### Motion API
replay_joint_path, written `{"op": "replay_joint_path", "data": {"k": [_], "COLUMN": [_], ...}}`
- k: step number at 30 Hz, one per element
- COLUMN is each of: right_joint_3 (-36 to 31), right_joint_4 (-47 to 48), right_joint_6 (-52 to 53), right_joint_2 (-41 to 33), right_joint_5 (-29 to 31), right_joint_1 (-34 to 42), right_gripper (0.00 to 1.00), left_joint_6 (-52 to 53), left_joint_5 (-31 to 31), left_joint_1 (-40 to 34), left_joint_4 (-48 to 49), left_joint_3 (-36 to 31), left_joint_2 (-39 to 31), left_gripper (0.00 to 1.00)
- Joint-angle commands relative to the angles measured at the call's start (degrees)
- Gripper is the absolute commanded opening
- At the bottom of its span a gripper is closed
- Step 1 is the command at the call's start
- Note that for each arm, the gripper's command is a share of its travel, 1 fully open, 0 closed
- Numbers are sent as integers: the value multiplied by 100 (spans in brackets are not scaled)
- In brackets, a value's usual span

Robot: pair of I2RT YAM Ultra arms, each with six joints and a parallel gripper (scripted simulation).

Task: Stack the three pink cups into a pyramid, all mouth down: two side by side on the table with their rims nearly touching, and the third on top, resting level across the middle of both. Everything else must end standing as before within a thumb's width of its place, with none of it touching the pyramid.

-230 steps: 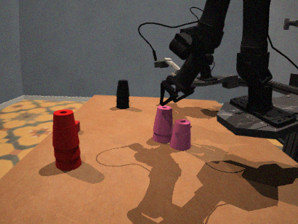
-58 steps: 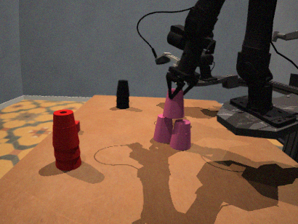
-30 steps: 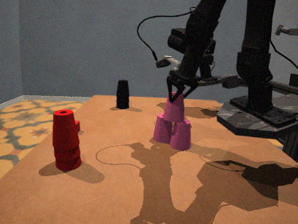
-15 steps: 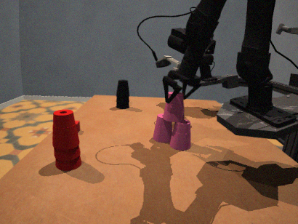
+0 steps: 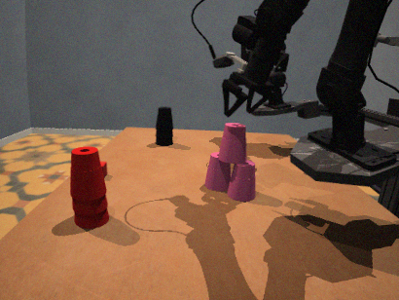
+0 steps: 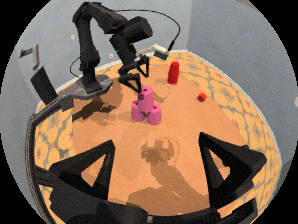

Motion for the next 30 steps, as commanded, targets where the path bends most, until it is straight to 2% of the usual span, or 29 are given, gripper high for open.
{"op": "replay_joint_path", "data": {"k": [1,3,5,11,18,20,22,30], "right_joint_3": [101,101,124,162,222,222,234,306], "right_joint_4": [301,301,492,1137,1876,1876,2121,2952], "right_joint_6": [-57,-57,-46,-10,-61,-61,-87,-113], "right_joint_2": [-46,-46,119,731,1588,1588,1871,2962], "right_joint_5": [-132,-132,-340,-1079,-1987,-1987,-2294,-3272], "right_joint_1": [-87,-87,-352,-1752,-3529,-3529,-4307,-6576], "right_gripper": [100,100,100,100,100,100,100,100], "left_joint_6": [-126,-126,-121,-27,44,44,65,87], "left_joint_5": [-253,-253,-416,-755,-933,-933,-949,-965], "left_joint_1": [-128,-128,-197,-431,-589,-589,-608,-637], "left_joint_4": [-150,-150,336,1152,1596,1596,1676,1769], "left_joint_3": [46,46,-282,-1136,-1691,-1691,-1787,-1882], "left_joint_2": [-224,-224,-493,-1294,-1759,-1759,-1812,-1901], "left_gripper": [100,100,100,100,100,100,100,100]}}
